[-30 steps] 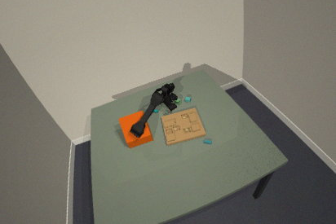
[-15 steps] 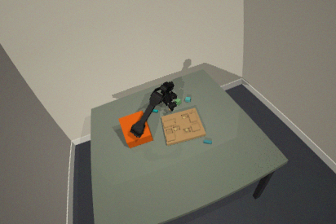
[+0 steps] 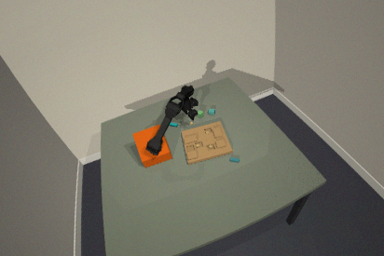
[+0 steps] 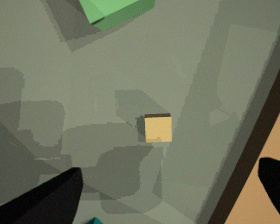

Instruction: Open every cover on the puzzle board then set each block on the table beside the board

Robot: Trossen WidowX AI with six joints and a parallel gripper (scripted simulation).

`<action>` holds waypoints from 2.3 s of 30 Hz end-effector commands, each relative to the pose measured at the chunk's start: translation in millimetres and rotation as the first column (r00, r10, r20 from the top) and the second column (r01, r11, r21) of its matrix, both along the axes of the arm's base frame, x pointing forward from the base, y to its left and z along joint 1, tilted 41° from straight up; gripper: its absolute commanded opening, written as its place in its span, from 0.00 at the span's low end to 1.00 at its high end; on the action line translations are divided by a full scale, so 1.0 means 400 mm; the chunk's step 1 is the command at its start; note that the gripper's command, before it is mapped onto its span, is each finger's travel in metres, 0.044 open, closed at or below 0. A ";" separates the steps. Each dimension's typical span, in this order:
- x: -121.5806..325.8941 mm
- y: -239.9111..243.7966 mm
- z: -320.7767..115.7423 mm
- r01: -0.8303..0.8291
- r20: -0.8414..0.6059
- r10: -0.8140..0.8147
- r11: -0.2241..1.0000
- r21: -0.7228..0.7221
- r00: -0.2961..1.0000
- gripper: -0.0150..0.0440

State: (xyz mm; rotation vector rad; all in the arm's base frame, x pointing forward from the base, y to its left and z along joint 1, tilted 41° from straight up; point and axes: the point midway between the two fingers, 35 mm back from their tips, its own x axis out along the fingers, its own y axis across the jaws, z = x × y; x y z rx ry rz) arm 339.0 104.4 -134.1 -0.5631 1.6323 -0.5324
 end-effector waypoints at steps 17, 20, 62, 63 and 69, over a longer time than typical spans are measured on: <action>0.003 -0.119 0.166 -0.077 -0.057 0.079 0.997 0.030 0.995 0.33; -0.005 -0.151 0.196 -0.095 -0.072 0.098 0.995 0.034 0.993 0.25; -0.191 -0.501 0.319 -0.242 -0.207 0.249 0.969 0.057 0.946 0.25; -0.192 -0.505 0.315 -0.242 -0.207 0.248 0.969 0.057 0.946 0.25; -0.193 -0.511 0.311 -0.242 -0.207 0.248 0.969 0.056 0.946 0.25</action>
